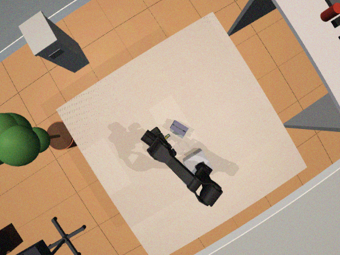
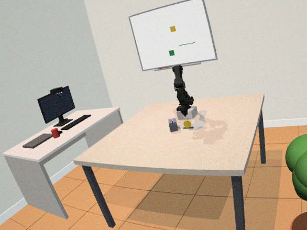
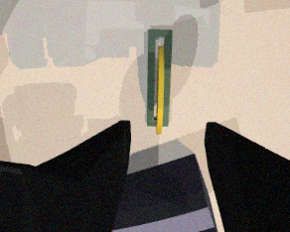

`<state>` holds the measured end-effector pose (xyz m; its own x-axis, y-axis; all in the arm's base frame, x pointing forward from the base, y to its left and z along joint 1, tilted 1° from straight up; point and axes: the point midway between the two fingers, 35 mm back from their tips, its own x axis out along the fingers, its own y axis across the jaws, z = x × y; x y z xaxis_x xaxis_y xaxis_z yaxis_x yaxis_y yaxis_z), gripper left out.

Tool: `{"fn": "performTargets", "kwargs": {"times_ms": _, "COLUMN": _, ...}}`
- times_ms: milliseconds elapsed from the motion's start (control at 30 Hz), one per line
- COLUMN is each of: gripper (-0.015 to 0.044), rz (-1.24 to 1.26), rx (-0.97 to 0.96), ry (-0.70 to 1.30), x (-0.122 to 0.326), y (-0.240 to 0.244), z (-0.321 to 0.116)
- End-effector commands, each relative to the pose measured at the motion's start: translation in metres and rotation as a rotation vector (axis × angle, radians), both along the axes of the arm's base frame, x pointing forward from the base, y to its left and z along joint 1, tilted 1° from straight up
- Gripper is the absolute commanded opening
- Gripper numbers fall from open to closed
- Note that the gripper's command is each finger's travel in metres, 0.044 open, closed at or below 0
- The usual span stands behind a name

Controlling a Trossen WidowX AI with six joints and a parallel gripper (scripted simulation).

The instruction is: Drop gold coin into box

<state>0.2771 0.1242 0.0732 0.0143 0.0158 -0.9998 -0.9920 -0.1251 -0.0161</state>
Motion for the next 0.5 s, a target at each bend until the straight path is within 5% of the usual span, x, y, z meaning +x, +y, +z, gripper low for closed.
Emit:
{"fn": "performTargets", "kwargs": {"times_ms": 0, "gripper": 0.0161, "rz": -0.008, "rx": -0.009, "ry": 0.005, "x": -0.001, "y": -0.002, "z": -0.011}}
{"fn": "performTargets", "kwargs": {"times_ms": 467, "gripper": 0.0161, "rz": -0.008, "rx": -0.009, "ry": 0.005, "x": 0.000, "y": -0.003, "z": -0.036}}
